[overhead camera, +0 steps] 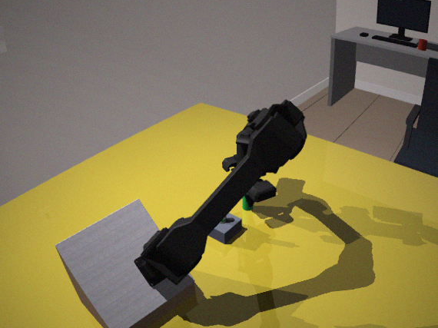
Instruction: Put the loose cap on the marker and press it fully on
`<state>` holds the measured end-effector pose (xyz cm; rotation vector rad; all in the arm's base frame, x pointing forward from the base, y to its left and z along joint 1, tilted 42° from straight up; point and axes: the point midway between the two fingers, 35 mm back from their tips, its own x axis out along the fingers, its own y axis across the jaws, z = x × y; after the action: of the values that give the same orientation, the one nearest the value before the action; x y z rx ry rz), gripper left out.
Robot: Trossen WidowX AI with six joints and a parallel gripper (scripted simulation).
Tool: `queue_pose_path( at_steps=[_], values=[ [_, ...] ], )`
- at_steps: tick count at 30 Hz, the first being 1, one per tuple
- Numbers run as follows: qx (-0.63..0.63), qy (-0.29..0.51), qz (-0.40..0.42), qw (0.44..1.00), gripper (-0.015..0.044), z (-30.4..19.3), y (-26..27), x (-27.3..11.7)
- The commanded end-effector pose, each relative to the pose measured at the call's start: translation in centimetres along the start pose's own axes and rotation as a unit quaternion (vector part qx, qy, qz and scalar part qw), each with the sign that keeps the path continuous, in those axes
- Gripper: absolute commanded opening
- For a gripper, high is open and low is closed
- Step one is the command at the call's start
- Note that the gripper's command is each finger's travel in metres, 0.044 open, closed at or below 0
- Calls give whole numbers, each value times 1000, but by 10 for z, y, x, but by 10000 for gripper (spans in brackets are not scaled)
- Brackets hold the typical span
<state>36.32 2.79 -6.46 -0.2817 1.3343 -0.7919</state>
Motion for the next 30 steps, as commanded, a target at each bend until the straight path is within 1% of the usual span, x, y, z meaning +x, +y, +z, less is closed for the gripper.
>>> queue_pose_path(
  at_steps=[1,6,9,10,24,30],
  values=[
    [-2,-3,-2,1000,118,1,0,0],
    [-2,-3,-2,1000,85,1,0,0],
    [-2,-3,-1,1000,6,1,0,-5],
    [-2,-3,-1,1000,0,1,1,-8],
    [-2,-2,-1,1000,0,0,1,-58],
    [-3,-2,0,1000,0,-3,0,-62]
  ],
)
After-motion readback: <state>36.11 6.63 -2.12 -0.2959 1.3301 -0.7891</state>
